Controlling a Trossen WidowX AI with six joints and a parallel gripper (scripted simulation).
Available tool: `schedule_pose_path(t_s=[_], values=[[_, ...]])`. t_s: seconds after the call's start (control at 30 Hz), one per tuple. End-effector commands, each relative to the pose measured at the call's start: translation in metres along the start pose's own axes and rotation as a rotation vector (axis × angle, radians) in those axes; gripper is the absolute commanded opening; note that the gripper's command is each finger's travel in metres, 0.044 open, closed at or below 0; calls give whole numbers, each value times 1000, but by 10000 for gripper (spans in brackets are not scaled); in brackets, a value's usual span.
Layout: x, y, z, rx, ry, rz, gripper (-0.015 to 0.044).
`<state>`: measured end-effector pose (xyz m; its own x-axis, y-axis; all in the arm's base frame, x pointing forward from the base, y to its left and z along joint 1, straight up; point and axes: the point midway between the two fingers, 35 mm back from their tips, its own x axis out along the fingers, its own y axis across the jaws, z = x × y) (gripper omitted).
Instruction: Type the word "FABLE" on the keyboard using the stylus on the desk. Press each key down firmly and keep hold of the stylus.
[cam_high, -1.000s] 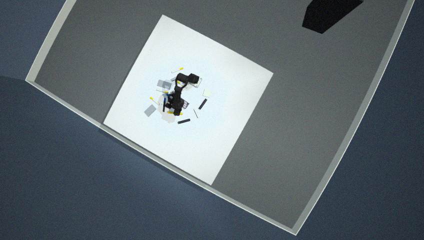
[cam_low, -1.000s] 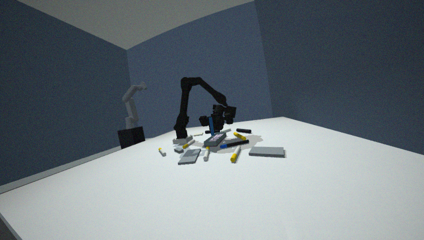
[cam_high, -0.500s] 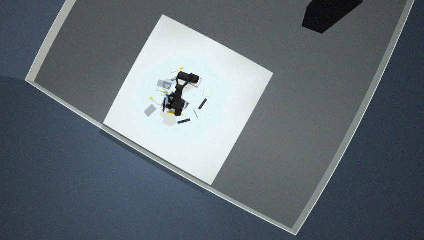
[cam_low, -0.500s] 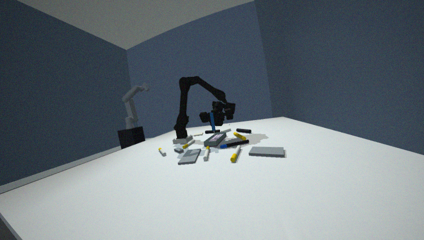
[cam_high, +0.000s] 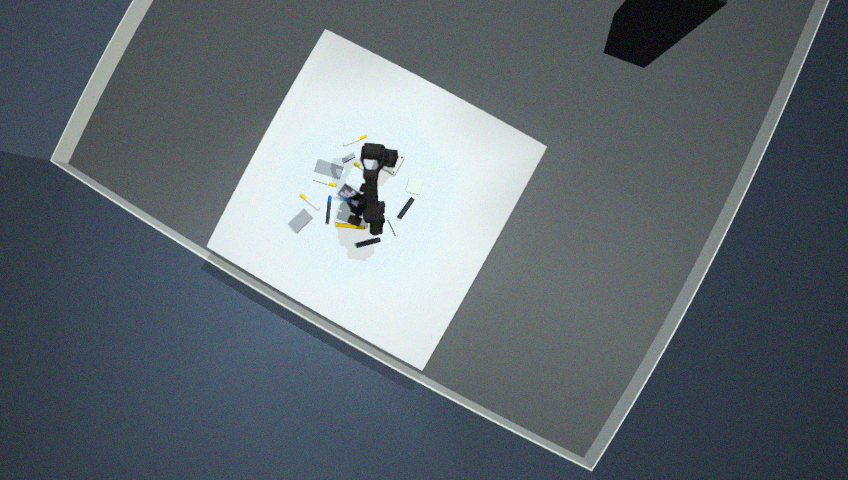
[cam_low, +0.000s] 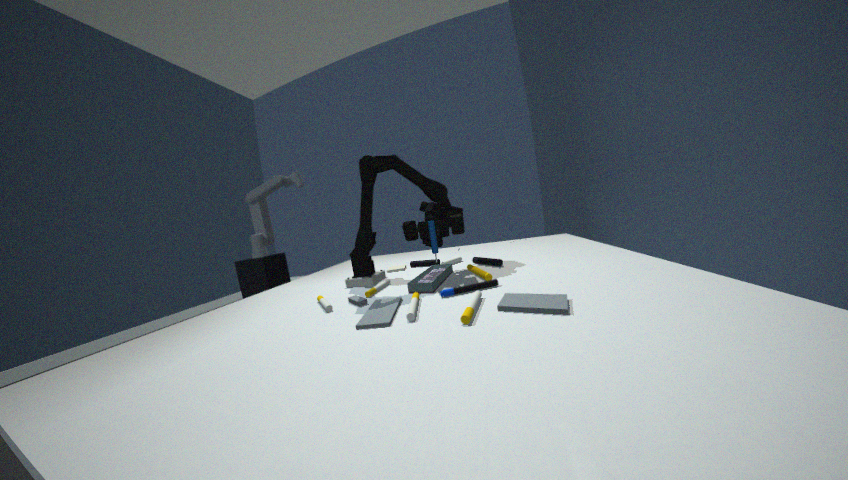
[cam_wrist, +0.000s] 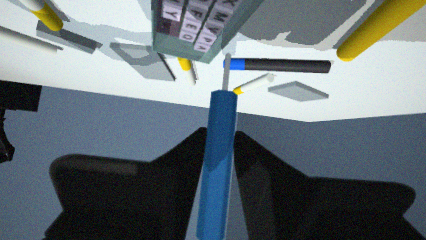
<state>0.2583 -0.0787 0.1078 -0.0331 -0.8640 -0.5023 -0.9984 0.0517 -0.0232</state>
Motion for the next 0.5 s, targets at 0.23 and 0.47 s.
schedule_pose_path(t_s=[0.23,0.47], values=[[-44,4,18,-79,-5,-141,0],[-68,10,27,-128,-6,-223,0]])
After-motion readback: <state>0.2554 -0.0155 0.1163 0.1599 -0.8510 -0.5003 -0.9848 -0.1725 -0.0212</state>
